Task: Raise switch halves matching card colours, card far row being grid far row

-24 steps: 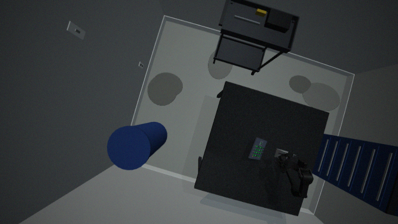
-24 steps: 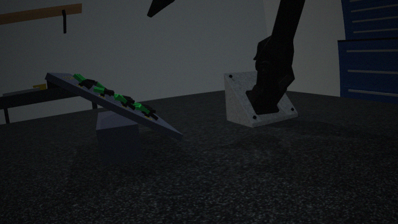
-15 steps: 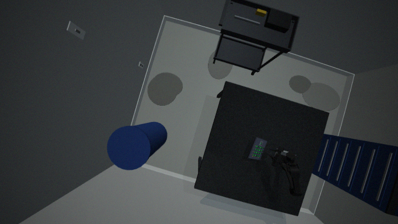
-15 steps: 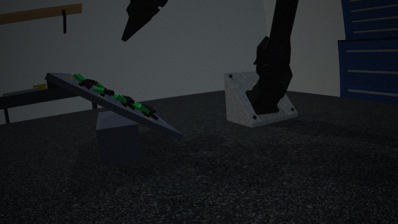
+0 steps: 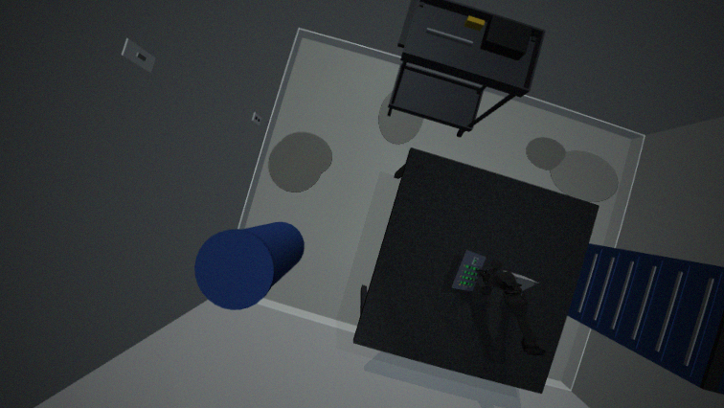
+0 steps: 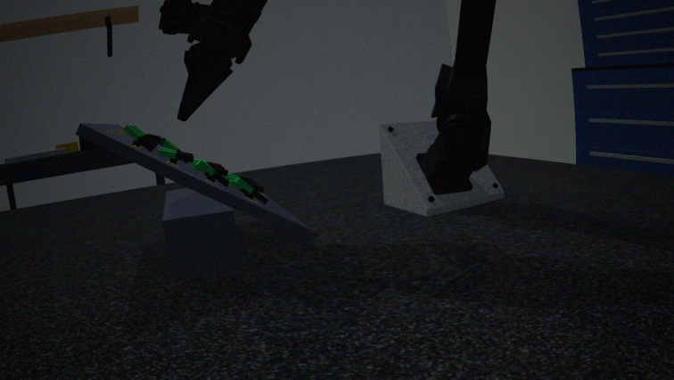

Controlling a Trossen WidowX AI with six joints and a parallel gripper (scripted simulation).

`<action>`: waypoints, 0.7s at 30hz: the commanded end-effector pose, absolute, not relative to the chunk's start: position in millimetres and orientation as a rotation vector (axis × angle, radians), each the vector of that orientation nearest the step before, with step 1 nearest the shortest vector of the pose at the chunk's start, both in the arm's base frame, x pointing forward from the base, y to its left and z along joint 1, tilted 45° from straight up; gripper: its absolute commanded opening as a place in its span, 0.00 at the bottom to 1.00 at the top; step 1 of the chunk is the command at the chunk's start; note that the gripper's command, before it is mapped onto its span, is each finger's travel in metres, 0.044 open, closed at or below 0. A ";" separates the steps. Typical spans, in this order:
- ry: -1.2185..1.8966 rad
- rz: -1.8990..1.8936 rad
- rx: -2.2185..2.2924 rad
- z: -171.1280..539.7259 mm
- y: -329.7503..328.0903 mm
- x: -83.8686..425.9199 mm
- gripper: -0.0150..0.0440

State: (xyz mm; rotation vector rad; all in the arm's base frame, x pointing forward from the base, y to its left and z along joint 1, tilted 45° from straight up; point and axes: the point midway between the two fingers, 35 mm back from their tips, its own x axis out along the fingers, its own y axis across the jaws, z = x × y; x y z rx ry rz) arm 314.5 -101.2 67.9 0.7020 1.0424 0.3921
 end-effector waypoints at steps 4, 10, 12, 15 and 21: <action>1.045 0.392 0.709 60.7 -94.0 319.5 0.25; 1.044 0.391 0.709 56.6 -90.2 322.8 0.25; 1.044 0.392 0.709 54.5 -88.2 324.4 0.25; 1.044 0.392 0.709 52.1 -85.9 326.3 0.25; 1.044 0.392 0.709 51.9 -85.7 326.4 0.25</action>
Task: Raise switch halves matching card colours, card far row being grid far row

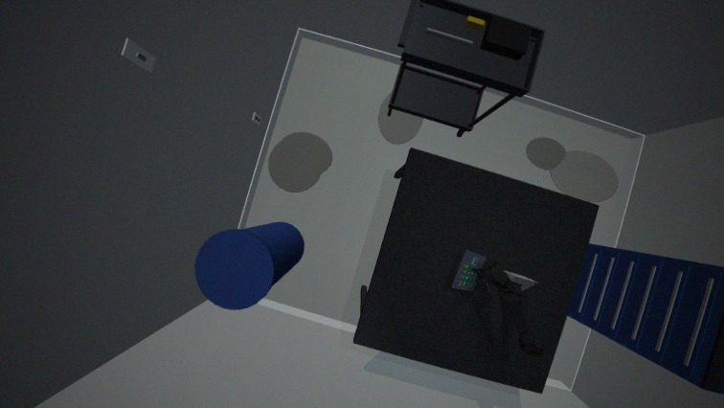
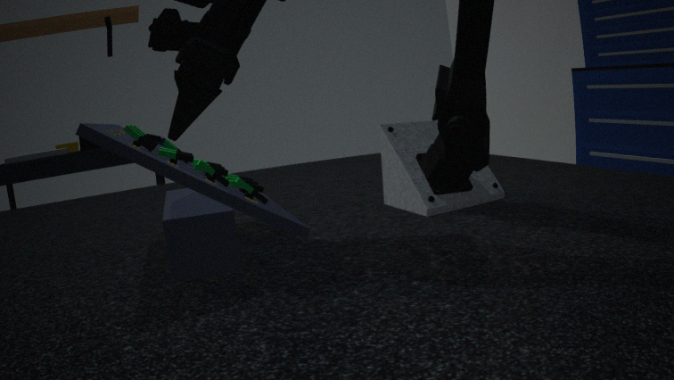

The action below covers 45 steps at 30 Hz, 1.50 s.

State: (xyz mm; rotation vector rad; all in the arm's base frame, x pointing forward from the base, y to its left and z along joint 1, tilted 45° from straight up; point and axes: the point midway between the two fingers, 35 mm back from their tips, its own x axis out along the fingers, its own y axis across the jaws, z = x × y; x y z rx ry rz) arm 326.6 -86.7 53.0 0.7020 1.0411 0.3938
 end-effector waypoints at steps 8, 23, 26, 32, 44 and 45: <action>1.044 0.392 0.709 51.9 -85.7 326.4 0.25; 1.044 0.392 0.709 51.1 -84.9 327.0 0.25; 1.044 0.392 0.709 50.9 -84.7 327.2 0.25; 1.044 0.392 0.709 50.4 -84.2 327.6 0.25; 1.044 0.392 0.709 49.4 -83.2 328.4 0.25; 1.044 0.392 0.709 49.3 -83.2 328.5 0.25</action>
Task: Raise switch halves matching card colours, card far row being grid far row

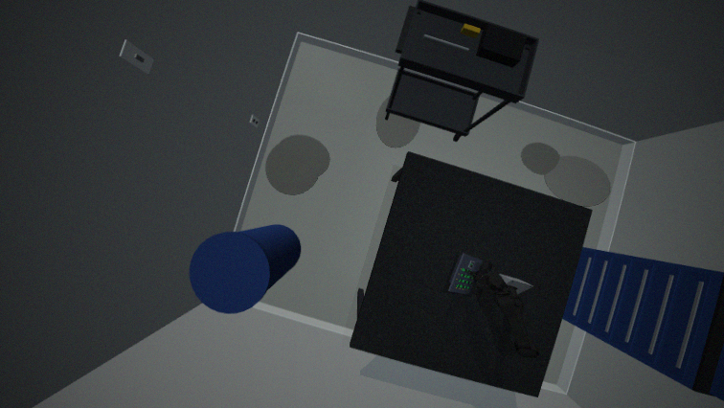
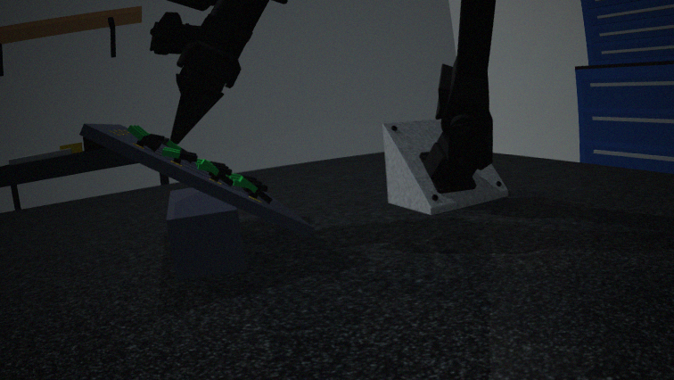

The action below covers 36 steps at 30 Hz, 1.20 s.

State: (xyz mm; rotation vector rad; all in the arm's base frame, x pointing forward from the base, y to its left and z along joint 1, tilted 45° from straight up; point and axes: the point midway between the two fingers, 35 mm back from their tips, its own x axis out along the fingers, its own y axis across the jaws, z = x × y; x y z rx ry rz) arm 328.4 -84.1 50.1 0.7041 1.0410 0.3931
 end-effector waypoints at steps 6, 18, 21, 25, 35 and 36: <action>1.044 0.392 0.709 48.8 -82.7 328.9 0.25; 1.036 0.387 0.705 62.7 -98.2 318.3 0.25; 1.024 0.380 0.712 86.8 -119.7 298.2 0.25; 1.022 0.380 0.712 88.6 -121.0 296.7 0.25; 1.025 0.381 0.717 139.8 -43.0 268.5 0.25; 1.025 0.382 0.718 141.9 -38.7 266.1 0.25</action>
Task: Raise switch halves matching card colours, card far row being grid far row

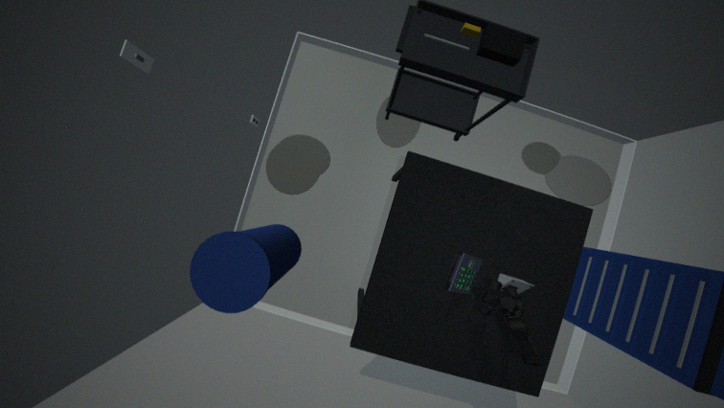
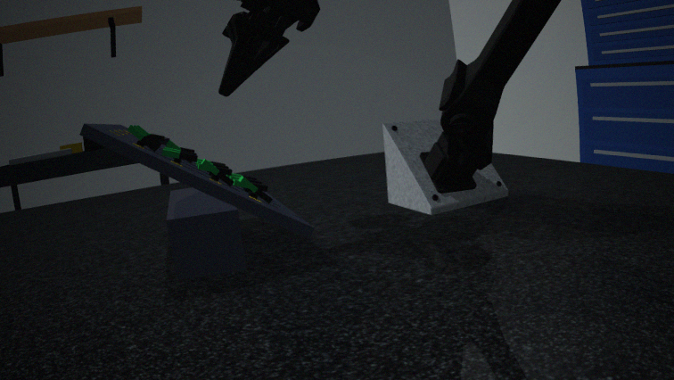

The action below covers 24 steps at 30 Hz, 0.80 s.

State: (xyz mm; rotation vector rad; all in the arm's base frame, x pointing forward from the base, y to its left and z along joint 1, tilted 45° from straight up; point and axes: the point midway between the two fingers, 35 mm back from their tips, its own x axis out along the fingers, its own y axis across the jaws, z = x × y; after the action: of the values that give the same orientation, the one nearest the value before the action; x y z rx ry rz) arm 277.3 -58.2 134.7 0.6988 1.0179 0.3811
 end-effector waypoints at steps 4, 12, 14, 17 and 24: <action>1.025 0.382 0.718 142.5 -37.3 265.3 0.25; 1.047 0.393 0.714 121.0 -16.4 283.1 0.25; 1.047 0.393 0.714 121.0 -16.4 283.1 0.25; 1.046 0.394 0.714 115.7 -11.0 287.2 0.25; 1.046 0.394 0.714 111.7 -7.3 290.3 0.25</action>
State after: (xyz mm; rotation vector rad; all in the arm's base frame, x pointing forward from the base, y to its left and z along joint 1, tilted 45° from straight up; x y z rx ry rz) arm 289.7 -9.7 115.7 0.7100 1.0387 0.3990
